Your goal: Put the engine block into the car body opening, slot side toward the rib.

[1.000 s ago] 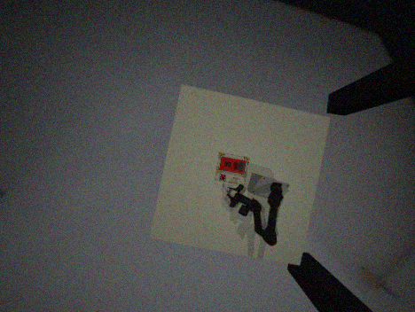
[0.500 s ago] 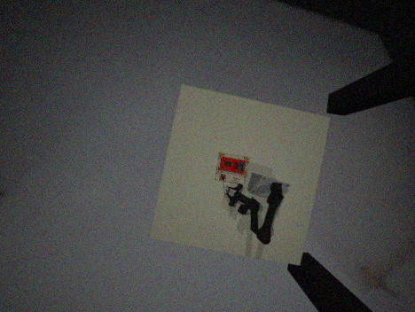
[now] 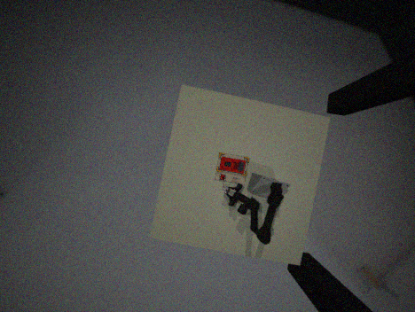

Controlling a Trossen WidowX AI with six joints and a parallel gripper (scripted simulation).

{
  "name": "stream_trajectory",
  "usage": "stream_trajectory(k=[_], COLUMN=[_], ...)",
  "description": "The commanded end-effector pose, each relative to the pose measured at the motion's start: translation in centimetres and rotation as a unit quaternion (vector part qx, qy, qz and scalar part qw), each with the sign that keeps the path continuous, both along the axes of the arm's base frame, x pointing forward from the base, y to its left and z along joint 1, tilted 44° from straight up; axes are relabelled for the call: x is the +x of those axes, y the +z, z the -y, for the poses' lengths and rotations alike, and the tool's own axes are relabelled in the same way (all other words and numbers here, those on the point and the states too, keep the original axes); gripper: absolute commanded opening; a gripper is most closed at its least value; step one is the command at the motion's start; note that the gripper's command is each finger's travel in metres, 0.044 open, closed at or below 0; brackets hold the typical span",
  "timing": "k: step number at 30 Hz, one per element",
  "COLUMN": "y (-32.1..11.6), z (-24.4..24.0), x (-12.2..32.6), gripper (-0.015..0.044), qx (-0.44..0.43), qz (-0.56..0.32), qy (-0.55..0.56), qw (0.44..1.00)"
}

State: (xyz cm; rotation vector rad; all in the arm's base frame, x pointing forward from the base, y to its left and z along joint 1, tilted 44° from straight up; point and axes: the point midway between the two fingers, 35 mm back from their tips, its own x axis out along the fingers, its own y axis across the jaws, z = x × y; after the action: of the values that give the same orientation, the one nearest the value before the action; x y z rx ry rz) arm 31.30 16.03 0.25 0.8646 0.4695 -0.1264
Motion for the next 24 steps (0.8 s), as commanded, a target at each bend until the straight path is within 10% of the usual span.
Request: stream_trajectory(k=[1,24], y=[-0.19,-0.04], z=[-0.23,0.01], x=[-0.07,0.02], gripper=[0.0000,0.0026], qx=[0.000,-0.001], qz=[-0.003,0.000], qy=[0.006,-0.001], qw=[1.000,1.000])
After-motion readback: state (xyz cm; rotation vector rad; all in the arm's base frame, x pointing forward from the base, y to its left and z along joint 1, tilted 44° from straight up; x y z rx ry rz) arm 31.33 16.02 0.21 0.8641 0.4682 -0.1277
